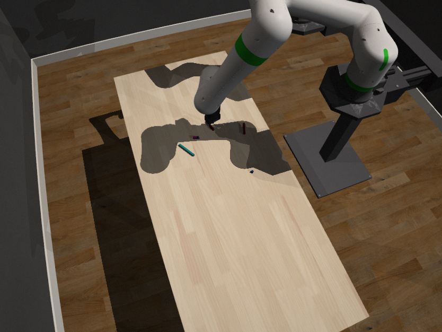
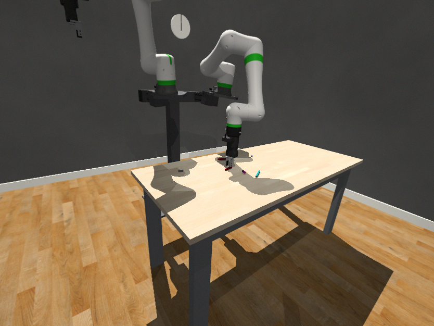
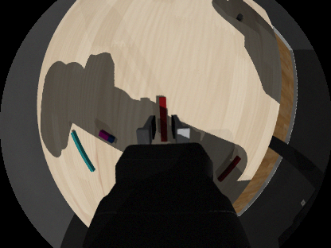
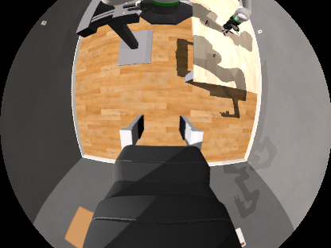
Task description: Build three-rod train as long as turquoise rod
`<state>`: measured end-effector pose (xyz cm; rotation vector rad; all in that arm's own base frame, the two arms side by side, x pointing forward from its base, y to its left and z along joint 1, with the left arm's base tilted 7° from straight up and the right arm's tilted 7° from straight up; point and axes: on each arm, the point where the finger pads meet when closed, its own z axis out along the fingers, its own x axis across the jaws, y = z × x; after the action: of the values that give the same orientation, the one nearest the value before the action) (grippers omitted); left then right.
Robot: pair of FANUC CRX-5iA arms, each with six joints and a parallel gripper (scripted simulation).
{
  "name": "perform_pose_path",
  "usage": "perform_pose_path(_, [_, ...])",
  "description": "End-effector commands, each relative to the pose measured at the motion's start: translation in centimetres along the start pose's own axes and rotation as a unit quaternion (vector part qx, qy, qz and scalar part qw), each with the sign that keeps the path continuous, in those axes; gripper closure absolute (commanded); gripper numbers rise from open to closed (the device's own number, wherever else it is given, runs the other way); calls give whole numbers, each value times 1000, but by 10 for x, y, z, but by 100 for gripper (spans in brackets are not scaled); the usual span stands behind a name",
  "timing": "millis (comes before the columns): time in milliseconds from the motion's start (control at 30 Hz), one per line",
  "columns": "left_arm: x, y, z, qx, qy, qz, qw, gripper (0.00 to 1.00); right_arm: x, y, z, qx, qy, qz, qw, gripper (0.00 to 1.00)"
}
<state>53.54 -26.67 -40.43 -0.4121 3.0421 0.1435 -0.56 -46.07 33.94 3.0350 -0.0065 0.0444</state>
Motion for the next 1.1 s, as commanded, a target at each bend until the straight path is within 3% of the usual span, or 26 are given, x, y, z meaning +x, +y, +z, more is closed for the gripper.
perform_pose_path(0, [-1, -1, 1, 1, -1, 0, 1000, 46, 0, 0, -1, -1, 0, 0, 1000, 0])
perform_pose_path(1067, [-1, -1, 6, 1, -1, 0, 1000, 46, 0, 0, -1, -1, 0, 0, 1000, 0])
